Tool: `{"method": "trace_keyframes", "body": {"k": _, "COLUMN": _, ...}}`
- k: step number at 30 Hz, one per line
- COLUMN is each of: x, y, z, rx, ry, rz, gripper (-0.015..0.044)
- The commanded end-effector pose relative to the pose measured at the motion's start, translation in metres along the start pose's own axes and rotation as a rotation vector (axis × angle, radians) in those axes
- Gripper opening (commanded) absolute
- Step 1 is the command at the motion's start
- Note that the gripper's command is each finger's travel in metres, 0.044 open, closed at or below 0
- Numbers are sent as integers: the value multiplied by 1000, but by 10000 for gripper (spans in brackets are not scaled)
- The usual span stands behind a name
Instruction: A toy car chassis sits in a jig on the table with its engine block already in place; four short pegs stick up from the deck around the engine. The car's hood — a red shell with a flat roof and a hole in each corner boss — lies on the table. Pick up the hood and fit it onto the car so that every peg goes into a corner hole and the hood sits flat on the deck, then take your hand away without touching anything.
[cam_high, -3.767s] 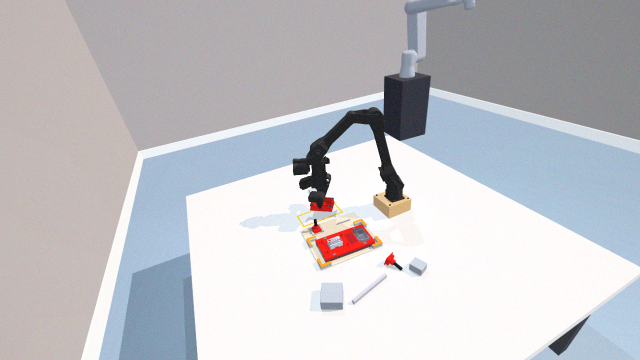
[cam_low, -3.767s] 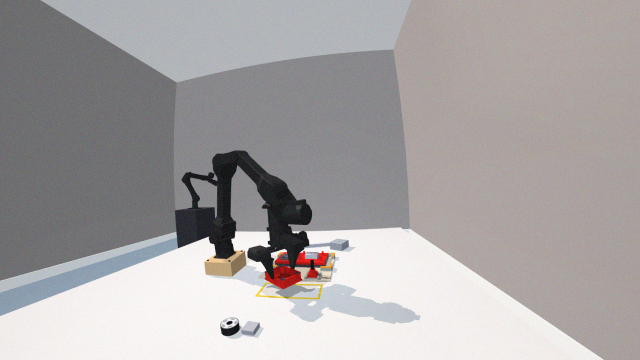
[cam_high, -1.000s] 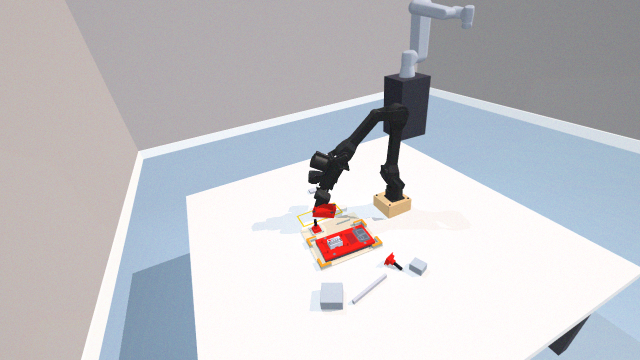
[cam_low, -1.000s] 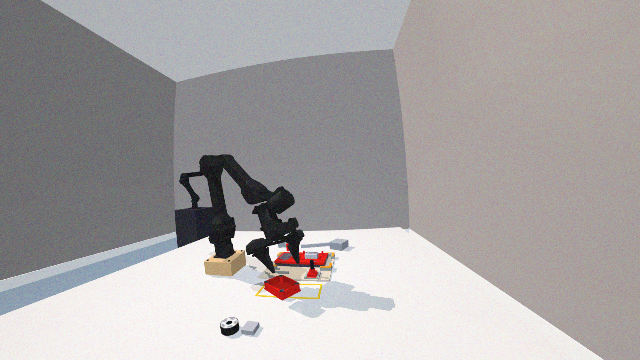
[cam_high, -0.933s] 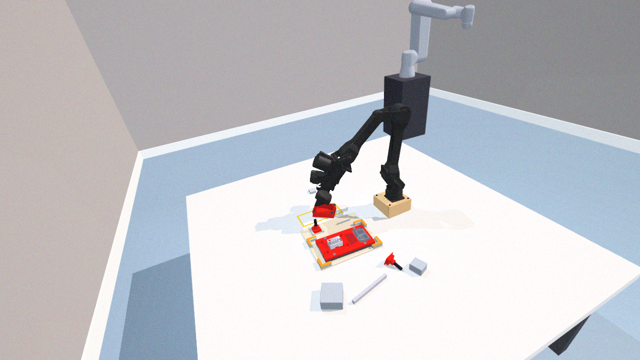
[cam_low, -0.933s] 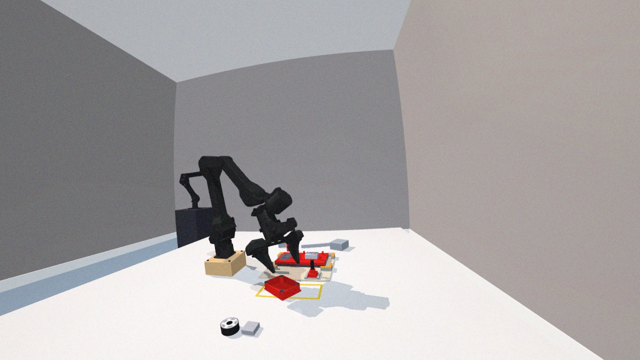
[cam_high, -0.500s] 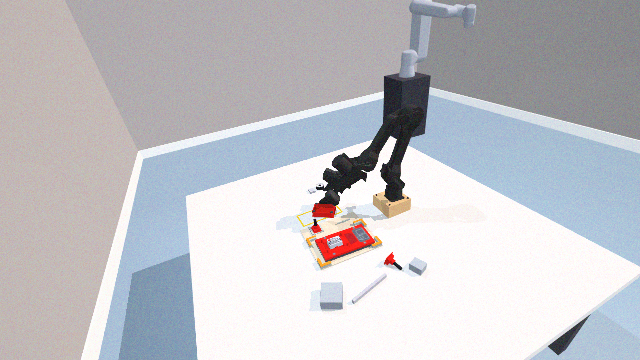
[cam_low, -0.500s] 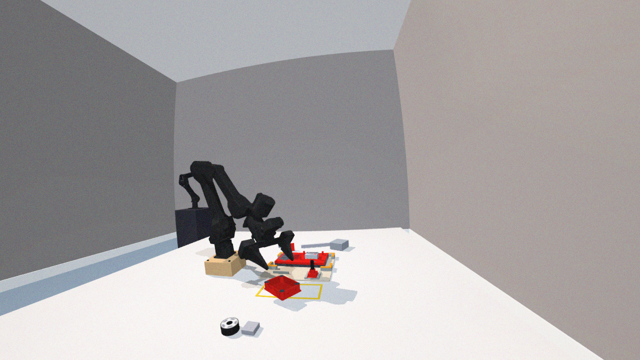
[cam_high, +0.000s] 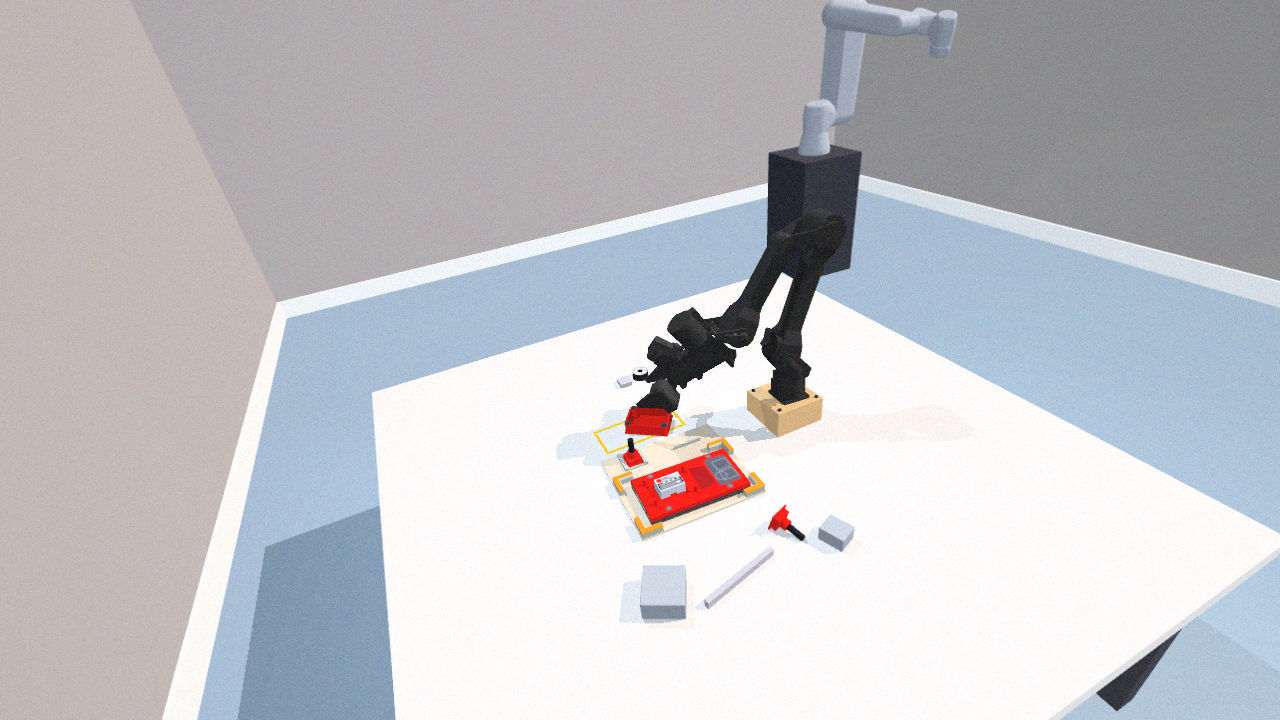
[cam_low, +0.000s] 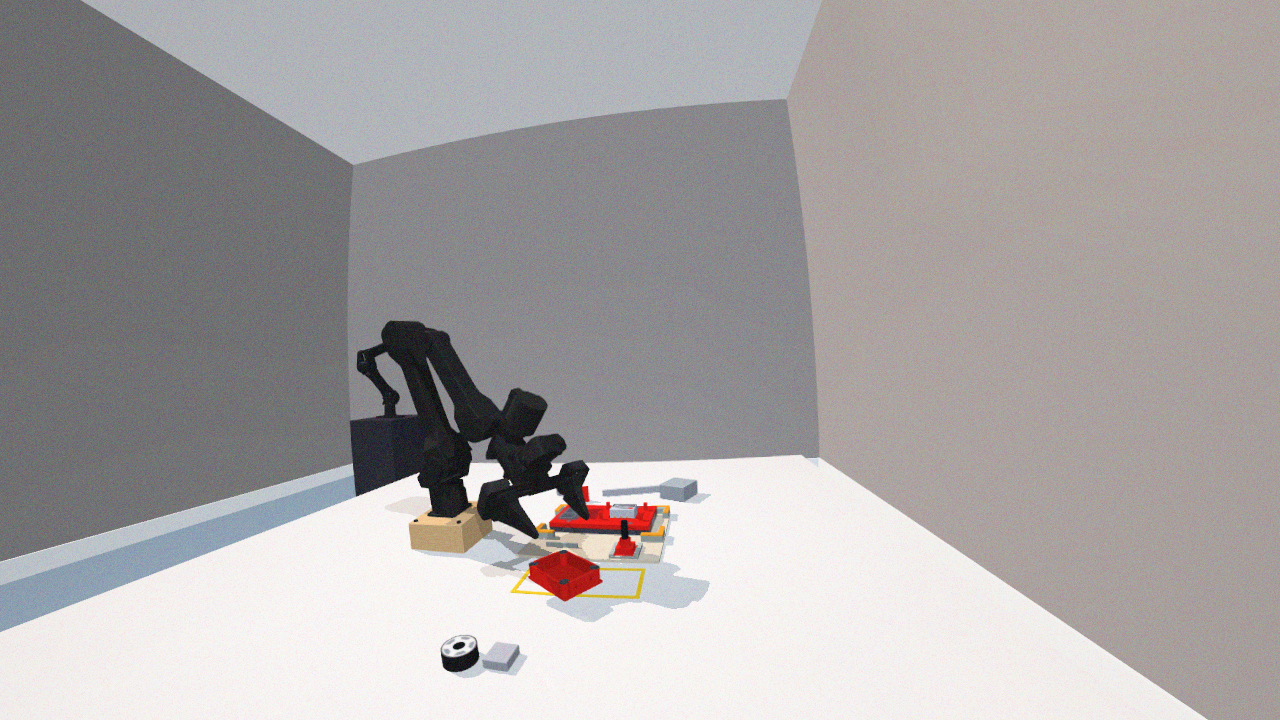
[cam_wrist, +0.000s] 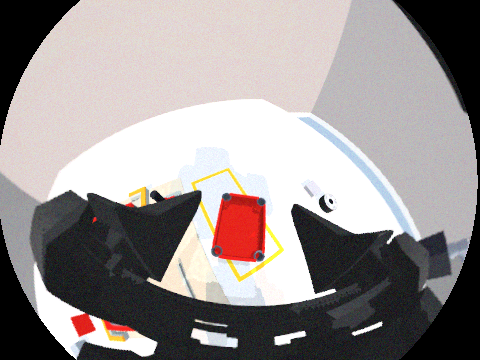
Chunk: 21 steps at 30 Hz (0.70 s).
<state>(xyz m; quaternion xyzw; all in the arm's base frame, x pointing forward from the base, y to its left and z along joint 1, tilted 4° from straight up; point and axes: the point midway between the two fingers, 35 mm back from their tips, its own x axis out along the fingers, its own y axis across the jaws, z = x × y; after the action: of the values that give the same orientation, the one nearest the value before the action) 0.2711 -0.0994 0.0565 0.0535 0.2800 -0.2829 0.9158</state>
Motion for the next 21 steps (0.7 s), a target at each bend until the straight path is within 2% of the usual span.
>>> {"method": "trace_keyframes", "body": {"k": 1, "x": 3, "y": -1, "z": -9, "rx": -11, "ry": 14, "rz": -8, "gripper": 440}}
{"method": "trace_keyframes", "body": {"k": 21, "x": 16, "y": 0, "z": -25, "rx": -9, "ry": 9, "rz": -7, "gripper": 440}}
